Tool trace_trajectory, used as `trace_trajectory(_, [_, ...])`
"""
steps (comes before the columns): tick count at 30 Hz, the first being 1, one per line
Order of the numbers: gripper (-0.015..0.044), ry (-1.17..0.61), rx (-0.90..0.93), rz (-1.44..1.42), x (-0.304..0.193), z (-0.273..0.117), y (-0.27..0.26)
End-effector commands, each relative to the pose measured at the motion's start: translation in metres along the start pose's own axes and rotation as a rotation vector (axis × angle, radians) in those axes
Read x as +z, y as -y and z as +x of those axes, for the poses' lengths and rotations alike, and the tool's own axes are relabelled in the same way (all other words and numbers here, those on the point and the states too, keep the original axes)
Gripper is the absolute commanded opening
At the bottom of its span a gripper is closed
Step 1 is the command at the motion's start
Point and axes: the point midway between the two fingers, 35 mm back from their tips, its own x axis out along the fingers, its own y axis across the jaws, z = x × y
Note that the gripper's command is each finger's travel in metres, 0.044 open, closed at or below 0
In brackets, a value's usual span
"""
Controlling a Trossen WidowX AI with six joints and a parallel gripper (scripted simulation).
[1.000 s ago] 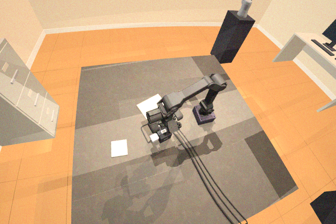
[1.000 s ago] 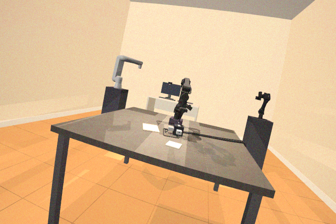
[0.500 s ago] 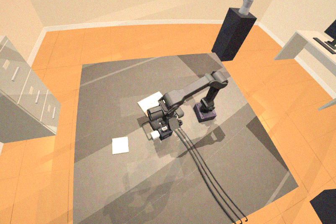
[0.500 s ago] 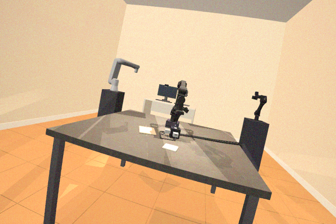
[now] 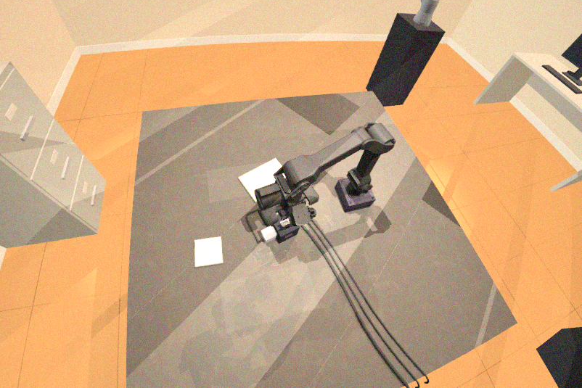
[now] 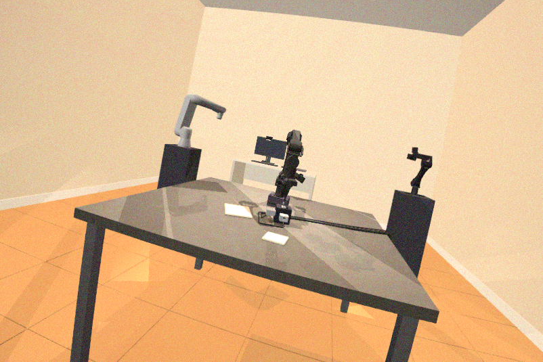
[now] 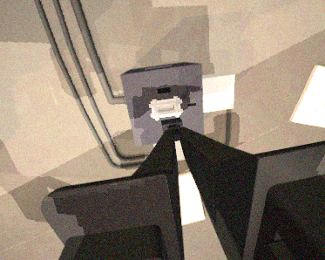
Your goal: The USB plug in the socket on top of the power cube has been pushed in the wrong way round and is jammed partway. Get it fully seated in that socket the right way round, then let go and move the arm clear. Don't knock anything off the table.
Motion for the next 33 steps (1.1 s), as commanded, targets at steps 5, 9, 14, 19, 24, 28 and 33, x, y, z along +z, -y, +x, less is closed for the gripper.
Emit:
trace_trajectory(5, [0.0,0.007,-0.001,0.007,0.0008,0.0015,0.0002])
trace_trajectory(9, [0.0,0.008,-0.001,0.008,0.001,0.002,0.0001])
trace_trajectory(14, [0.0,0.01,-0.001,0.009,0.0012,0.0026,0.0])
trace_trajectory(19, [0.0,0.013,-0.001,0.01,0.0015,0.0032,0.0])
trace_trajectory(24, [0.0,0.015,-0.001,0.011,0.0017,0.0038,-0.0001])
trace_trajectory(28, [0.0,0.017,-0.001,0.012,0.0019,0.0043,-0.0002])
trace_trajectory(33, [0.0,0.019,-0.001,0.012,0.0022,0.0049,-0.0002])
